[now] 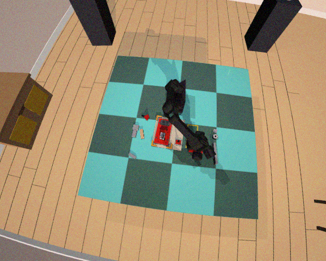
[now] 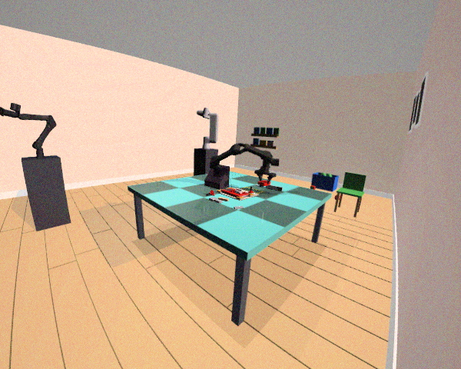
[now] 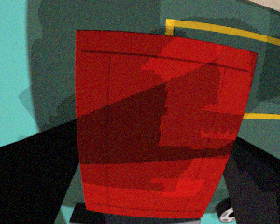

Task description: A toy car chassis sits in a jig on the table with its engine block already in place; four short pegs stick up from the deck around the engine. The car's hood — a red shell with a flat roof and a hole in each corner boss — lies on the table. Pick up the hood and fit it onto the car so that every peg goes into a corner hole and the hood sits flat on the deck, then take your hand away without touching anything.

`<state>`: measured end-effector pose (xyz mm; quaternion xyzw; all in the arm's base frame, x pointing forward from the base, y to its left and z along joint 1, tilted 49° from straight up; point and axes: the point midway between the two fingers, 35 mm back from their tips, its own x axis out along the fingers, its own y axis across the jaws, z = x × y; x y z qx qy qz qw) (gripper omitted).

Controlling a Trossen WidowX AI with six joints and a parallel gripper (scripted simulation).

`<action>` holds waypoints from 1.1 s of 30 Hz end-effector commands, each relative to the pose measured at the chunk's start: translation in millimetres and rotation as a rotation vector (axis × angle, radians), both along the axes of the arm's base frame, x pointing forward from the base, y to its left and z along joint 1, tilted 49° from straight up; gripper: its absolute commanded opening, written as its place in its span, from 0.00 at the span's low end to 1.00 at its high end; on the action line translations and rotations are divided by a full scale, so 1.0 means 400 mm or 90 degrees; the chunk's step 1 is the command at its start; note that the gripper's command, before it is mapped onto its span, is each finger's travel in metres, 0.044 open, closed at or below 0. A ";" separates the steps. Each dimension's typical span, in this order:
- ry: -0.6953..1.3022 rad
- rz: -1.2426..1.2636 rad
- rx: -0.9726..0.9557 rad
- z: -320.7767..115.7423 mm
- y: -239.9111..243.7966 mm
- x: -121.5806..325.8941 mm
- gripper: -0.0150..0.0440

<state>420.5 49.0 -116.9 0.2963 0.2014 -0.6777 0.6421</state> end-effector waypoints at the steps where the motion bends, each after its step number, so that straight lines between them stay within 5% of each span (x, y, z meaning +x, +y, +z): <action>1: -0.006 0.001 0.004 0.024 0.030 0.004 0.25; 12: 0.004 0.007 0.002 0.047 0.043 0.002 0.25; 33: 0.217 0.197 0.007 0.204 -0.071 -0.011 0.25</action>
